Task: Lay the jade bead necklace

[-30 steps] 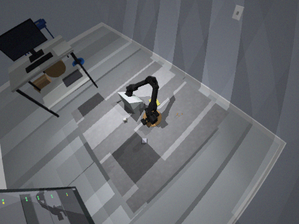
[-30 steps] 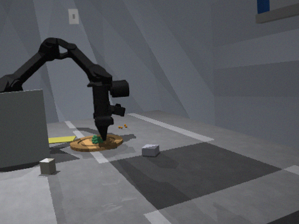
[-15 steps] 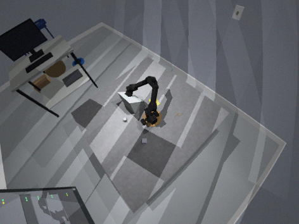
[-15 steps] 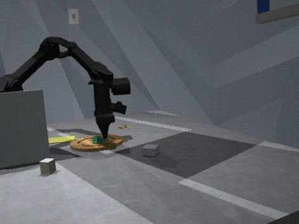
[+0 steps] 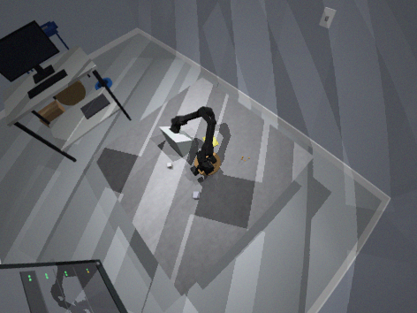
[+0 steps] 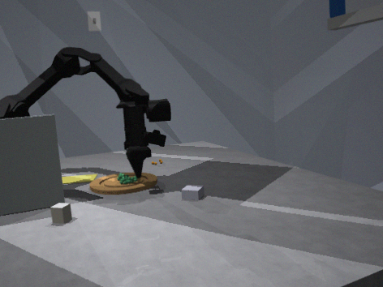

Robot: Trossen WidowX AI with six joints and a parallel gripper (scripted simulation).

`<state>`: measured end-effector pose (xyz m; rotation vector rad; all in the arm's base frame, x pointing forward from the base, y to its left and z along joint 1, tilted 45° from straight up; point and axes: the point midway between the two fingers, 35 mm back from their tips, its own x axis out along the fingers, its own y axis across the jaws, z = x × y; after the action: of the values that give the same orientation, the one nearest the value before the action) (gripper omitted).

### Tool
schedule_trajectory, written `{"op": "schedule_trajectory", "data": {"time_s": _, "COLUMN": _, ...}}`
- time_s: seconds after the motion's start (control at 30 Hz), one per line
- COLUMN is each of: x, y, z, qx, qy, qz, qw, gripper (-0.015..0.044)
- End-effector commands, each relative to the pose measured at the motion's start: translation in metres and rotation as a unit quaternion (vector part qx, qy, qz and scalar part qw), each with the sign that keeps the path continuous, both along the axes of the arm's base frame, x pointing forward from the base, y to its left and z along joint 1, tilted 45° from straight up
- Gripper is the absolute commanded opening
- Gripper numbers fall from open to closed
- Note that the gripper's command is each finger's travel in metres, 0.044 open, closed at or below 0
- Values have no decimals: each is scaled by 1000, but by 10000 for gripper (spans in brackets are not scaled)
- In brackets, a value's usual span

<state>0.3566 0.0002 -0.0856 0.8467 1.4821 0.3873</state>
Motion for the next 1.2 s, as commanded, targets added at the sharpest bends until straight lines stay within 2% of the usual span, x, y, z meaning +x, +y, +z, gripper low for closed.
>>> {"op": "schedule_trajectory", "data": {"time_s": 0.0, "x": 2, "y": -1, "z": 0, "qx": -3, "qy": -4, "qz": 2, "qw": 1000, "gripper": 0}}
{"op": "schedule_trajectory", "data": {"time_s": 0.43, "x": 4, "y": 10, "z": -11, "qx": -2, "qy": -4, "qz": 2, "qw": 1000, "gripper": 0}}
{"op": "schedule_trajectory", "data": {"time_s": 1.0, "x": 3, "y": 0, "z": -1, "qx": -3, "qy": -5, "qz": 3, "qw": 1000, "gripper": 440}}
{"op": "schedule_trajectory", "data": {"time_s": 1.17, "x": 1, "y": 1, "z": -1, "qx": -2, "qy": -3, "qz": 2, "qw": 1000, "gripper": 440}}
